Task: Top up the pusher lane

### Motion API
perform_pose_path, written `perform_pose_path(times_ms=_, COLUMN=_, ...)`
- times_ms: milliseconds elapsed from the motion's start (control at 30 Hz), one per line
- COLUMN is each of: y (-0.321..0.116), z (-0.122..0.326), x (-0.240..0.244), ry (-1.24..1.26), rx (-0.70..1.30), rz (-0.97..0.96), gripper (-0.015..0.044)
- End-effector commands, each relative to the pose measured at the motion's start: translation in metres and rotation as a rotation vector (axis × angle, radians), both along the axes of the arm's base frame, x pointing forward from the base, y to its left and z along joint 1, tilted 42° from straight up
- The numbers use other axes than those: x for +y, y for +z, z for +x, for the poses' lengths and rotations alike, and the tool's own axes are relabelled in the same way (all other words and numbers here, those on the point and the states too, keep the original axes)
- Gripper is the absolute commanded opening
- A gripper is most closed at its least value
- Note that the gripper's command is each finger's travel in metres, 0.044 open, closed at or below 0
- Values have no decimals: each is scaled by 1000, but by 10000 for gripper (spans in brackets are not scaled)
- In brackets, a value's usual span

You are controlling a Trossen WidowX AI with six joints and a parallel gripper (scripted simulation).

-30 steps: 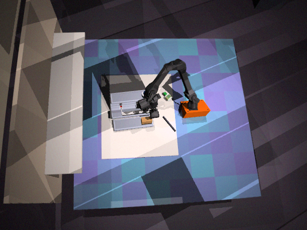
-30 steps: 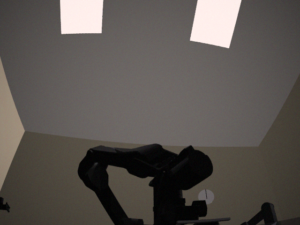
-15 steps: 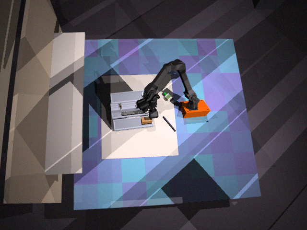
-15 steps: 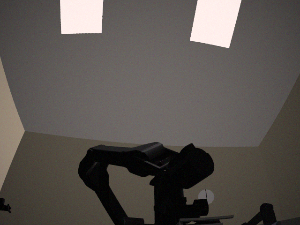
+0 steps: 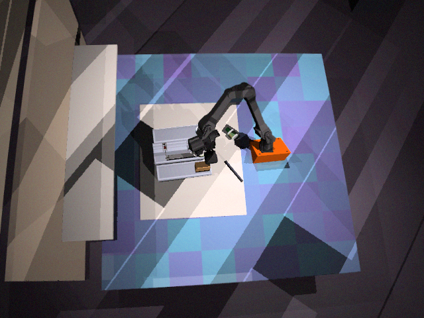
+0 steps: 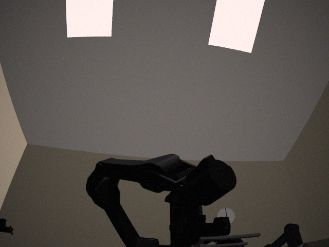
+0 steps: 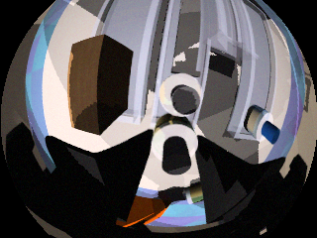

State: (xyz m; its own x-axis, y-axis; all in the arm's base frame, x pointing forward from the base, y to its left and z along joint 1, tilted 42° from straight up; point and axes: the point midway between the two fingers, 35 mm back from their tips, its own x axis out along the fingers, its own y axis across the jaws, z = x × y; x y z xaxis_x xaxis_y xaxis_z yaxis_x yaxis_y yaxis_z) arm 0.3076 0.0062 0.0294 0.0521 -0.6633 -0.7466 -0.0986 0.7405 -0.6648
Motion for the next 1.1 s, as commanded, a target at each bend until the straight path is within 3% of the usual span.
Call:
perform_pose_path(times_ms=0, y=2, z=13, x=3, ry=4, rx=-34, rz=2, gripper=0)
perform_pose_path(times_ms=1067, y=5, z=24, x=6, ry=4, rx=-35, rz=2, gripper=0)
